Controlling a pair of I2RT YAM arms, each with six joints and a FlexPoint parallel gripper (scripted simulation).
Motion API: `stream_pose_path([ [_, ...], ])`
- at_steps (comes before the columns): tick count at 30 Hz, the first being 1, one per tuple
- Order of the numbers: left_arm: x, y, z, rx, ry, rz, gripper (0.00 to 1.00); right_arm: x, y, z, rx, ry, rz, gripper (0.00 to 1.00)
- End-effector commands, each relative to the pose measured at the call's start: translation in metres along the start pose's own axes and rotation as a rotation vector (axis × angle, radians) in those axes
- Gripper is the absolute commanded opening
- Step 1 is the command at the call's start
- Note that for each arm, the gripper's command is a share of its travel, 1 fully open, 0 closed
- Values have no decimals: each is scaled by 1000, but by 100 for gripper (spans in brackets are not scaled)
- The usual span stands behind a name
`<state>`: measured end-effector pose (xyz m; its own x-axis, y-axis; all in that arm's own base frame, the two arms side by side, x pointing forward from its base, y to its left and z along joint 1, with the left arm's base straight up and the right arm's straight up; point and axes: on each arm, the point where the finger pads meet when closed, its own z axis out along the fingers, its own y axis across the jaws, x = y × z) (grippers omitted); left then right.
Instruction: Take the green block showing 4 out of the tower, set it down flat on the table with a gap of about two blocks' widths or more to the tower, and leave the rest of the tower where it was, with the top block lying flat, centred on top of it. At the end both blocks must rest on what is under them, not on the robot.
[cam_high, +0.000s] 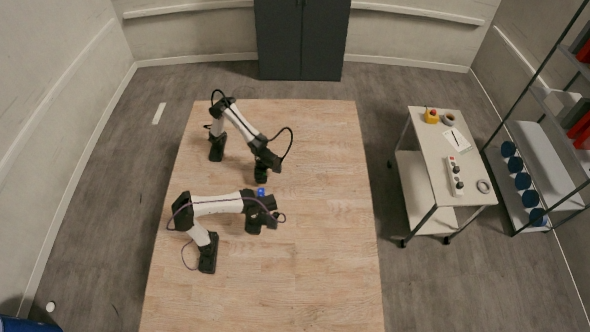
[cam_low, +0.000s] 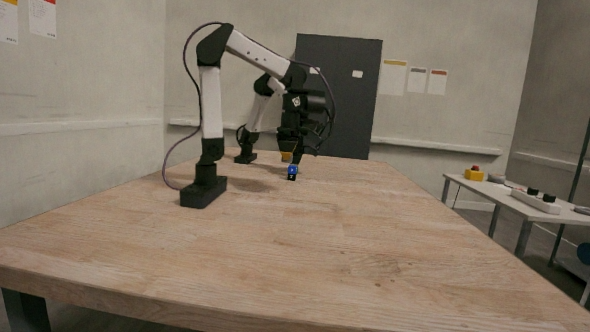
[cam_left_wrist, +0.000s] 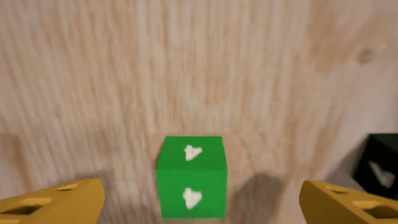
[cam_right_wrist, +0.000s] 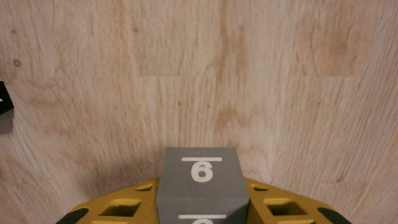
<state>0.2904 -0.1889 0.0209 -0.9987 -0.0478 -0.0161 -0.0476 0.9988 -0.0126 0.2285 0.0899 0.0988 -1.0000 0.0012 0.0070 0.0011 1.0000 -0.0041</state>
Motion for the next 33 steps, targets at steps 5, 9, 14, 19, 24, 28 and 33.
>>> stream_pose_path([
  [5, 0, -5, -41, 13, -7, 4, 100, 1, -2, 0, 3, -7, 8, 32],
  [9, 13, 5, -17, -37, 62, 3, 100, 1, -2, 0, 3, -7, 8, 32],
  [14, 8, 4, -26, -20, 32, 0, 100, 0, -1, -1, 1, -8, 5, 32],
  [19, -22, 18, -36, 15, -85, -71, 100, -11, 14, -2, -14, -20, 10, 32],
  [24, -58, 47, -33, 36, -192, -175, 100, -18, 30, -1, -12, -18, 23, 32],
  [28, -94, 91, -36, 50, -325, -313, 100, -24, 52, 1, -14, -17, 34, 32],
  [33, -102, 114, -38, 51, -368, -366, 100, -21, 57, 2, 14, 5, 26, 32],
])
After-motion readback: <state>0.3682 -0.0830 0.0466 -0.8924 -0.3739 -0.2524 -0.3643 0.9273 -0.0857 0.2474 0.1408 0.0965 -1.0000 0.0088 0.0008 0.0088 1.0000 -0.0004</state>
